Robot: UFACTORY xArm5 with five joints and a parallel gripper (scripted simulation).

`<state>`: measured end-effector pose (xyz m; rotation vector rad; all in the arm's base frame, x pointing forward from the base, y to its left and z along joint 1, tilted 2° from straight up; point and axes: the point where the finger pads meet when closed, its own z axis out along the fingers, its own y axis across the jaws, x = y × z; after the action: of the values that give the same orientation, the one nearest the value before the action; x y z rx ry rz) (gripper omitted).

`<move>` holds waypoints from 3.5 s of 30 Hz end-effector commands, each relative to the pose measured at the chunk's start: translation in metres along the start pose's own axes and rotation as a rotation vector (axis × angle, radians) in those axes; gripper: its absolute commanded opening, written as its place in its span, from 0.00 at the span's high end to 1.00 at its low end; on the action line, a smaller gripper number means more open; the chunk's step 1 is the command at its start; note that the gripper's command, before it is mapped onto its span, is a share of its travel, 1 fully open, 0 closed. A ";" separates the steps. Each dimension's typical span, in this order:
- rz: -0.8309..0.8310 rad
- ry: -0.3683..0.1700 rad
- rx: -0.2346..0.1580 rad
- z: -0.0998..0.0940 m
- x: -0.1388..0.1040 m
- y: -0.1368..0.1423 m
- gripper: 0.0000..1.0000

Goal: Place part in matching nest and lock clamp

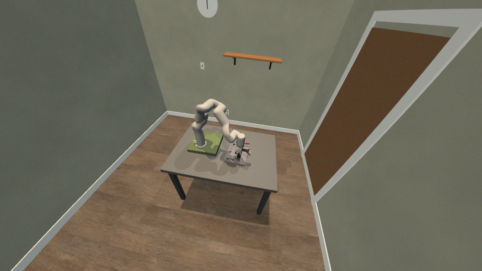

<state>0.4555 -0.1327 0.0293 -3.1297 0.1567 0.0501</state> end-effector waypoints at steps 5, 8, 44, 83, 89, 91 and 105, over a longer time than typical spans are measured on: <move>0.000 0.004 -0.001 -0.001 0.001 0.000 1.00; 0.000 0.004 -0.001 -0.001 0.001 0.000 1.00; 0.000 0.004 -0.001 -0.002 0.006 0.000 1.00; 0.000 0.004 -0.001 0.011 0.037 0.000 1.00; 0.000 0.004 -0.001 0.016 0.042 0.000 1.00; 0.000 0.004 -0.001 0.016 0.042 0.000 1.00; 0.000 0.004 -0.001 0.026 0.048 0.001 1.00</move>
<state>0.5013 -0.1373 0.0026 -3.1306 0.1565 0.0473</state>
